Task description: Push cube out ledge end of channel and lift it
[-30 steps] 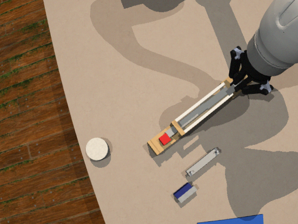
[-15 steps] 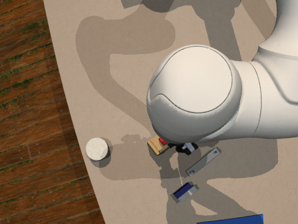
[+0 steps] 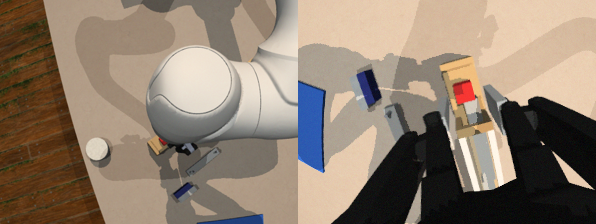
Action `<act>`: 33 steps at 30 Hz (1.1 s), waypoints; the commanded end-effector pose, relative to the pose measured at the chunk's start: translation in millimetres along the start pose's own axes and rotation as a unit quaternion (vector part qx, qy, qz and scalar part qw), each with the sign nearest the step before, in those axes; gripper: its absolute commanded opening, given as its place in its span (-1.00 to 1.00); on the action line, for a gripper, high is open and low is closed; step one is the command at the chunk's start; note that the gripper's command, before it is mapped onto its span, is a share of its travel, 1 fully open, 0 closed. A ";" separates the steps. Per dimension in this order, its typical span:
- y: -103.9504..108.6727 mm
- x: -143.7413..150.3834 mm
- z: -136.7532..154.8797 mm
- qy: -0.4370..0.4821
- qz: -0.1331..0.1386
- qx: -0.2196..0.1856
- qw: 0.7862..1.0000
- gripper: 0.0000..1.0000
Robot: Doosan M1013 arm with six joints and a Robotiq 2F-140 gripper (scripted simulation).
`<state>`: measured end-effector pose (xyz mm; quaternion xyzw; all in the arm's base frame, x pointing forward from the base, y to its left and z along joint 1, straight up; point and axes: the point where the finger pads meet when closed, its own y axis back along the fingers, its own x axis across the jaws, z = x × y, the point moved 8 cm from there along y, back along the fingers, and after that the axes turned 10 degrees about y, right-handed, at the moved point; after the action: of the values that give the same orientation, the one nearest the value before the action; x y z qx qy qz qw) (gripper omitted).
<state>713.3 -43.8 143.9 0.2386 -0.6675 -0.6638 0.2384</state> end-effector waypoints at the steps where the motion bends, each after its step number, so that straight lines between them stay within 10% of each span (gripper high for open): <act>1: 0.1 0.0 0.0 0.000 0.000 0.000 1.000 -0.49; 33: -52.2 -1.7 -0.2 0.000 0.000 0.000 1.000 -0.49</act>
<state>714.8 -43.1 94.1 0.2386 -0.6675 -0.6638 0.2385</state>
